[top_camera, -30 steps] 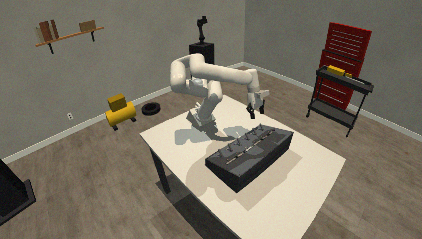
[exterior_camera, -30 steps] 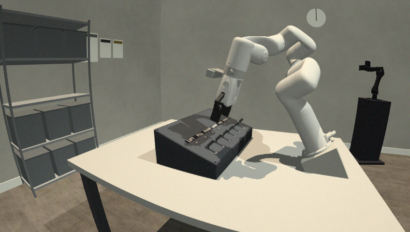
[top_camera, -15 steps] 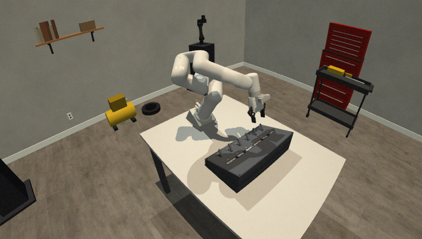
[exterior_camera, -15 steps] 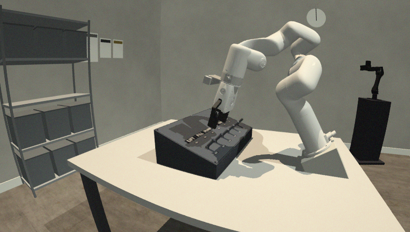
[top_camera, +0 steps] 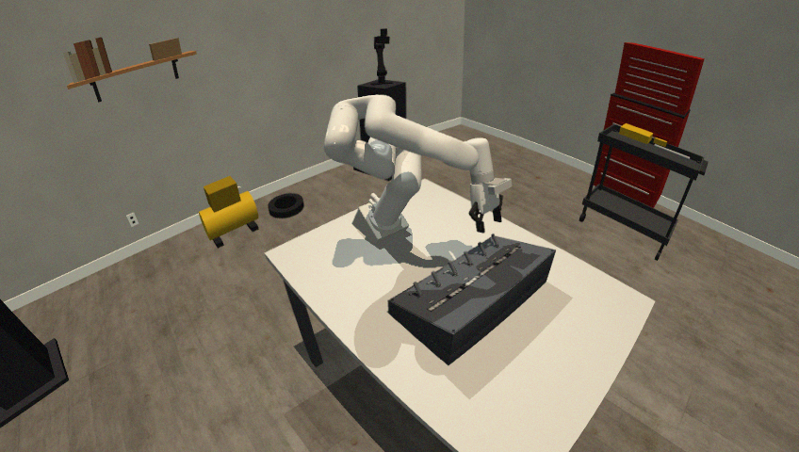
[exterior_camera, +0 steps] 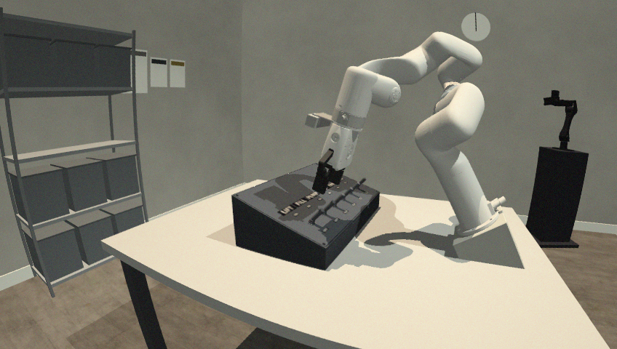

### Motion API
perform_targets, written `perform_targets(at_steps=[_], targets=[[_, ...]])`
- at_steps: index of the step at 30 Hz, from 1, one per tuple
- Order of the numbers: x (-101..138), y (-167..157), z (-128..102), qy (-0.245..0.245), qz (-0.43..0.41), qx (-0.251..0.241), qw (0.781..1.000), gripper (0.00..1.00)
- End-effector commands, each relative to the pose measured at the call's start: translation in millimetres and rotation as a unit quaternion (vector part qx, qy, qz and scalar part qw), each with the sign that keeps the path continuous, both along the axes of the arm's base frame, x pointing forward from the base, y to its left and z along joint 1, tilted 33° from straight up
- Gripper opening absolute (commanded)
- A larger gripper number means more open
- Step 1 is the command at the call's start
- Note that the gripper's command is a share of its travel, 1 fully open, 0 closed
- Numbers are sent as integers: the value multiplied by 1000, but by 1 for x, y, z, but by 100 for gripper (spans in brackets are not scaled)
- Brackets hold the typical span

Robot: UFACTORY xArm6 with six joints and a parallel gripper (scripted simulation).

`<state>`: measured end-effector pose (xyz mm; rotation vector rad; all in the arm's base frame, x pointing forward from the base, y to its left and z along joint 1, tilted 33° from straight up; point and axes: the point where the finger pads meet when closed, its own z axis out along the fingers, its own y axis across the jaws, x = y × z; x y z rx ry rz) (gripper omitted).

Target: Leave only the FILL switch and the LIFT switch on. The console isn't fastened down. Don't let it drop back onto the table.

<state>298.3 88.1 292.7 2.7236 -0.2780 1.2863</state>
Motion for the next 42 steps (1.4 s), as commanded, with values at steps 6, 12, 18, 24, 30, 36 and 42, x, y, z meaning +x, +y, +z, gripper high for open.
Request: perform_targets(at_steps=[6, 12, 18, 24, 30, 36, 42], targets=[[0, 0, 1, -1, 0, 1, 1000, 100], [0, 0, 1, -1, 0, 1, 1000, 100], [0, 0, 1, -1, 0, 1, 1000, 100], [0, 0, 1, -1, 0, 1, 1000, 100], [0, -2, 1, -1, 0, 1, 1000, 100], [-3, -14, 2, -1, 0, 1, 1000, 100], [-8, -35, 2, -1, 0, 1, 1000, 100]])
